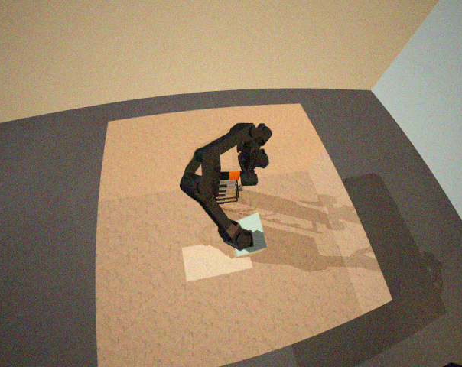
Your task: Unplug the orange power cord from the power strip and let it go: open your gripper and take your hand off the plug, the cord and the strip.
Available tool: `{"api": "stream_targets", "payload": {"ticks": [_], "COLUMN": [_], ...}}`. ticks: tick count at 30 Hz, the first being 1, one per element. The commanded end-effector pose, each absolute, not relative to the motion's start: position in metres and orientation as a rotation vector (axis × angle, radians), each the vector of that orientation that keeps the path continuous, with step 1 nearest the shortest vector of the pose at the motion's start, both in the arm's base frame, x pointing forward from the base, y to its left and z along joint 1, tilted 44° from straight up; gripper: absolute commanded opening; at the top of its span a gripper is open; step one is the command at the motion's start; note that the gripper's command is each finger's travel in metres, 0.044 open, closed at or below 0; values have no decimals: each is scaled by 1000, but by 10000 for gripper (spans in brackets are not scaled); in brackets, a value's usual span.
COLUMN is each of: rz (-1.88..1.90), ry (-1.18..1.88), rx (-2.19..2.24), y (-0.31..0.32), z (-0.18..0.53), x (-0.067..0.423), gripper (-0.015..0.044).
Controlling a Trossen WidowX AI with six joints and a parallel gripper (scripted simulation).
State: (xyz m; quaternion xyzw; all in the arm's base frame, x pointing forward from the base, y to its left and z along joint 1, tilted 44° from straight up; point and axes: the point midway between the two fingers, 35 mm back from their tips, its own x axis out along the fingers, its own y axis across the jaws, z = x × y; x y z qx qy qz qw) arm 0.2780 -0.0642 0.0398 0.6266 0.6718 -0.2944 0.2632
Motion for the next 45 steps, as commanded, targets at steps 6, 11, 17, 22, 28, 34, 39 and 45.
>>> {"api": "stream_targets", "payload": {"ticks": [6,11,17,22,28,34,39,45], "rz": [-790,-790,-790,-790,-789,-789,-789,-787], "ry": [1811,1811,1812,1812,1813,1813,1813,1811], "rx": [1695,1696,1696,1696,1696,1697,1697,1690], "y": [-66,-60,-53,-47,-43,-39,-35,-38], "z": [45,51,57,63,66,61,57,58], "x": [279,280,280,279,279,279,278,279], "gripper": [160,160,160,160,160,160,160,48]}}
